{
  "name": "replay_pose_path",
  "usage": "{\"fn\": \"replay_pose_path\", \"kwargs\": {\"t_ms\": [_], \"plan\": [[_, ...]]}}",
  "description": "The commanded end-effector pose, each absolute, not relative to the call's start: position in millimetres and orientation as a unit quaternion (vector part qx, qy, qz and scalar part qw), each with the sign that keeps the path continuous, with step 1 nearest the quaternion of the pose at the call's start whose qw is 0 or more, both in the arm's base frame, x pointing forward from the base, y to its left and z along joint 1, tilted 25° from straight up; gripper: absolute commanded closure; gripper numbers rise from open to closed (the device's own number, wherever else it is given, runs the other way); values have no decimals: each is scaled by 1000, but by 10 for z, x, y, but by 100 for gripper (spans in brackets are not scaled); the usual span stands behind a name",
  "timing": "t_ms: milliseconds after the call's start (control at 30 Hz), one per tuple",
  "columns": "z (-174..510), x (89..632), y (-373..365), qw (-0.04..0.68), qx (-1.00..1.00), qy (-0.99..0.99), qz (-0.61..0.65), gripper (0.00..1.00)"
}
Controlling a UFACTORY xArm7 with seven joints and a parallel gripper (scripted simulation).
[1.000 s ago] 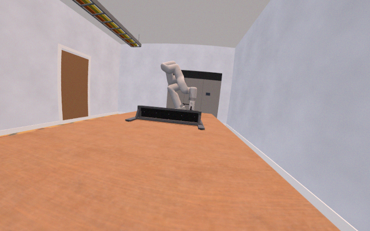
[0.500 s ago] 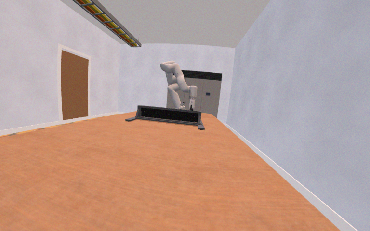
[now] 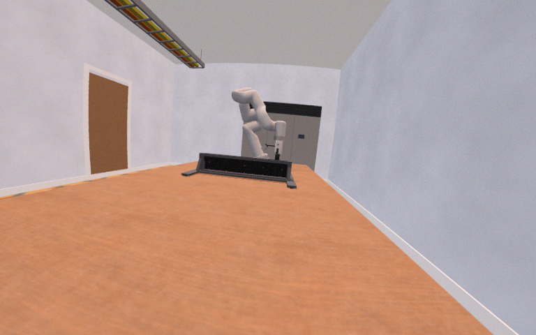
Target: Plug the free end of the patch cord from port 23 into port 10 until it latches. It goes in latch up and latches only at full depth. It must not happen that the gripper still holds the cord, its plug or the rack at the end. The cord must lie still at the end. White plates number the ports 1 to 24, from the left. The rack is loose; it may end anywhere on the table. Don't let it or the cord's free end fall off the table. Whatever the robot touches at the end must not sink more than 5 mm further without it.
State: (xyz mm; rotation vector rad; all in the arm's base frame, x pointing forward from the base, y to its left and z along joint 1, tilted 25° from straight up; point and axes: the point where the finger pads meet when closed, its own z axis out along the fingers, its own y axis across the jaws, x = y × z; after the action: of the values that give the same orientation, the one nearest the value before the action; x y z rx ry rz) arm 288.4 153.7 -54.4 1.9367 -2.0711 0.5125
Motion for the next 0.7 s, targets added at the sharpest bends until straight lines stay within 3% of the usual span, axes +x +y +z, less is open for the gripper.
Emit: {"fn": "replay_pose_path", "kwargs": {"t_ms": [0, 667], "plan": [[-473, 2887, 1579, 128, 667, -713, 176, 100], [-359, 2881, 1632, 128, 667, -713, 176, 100]]}}
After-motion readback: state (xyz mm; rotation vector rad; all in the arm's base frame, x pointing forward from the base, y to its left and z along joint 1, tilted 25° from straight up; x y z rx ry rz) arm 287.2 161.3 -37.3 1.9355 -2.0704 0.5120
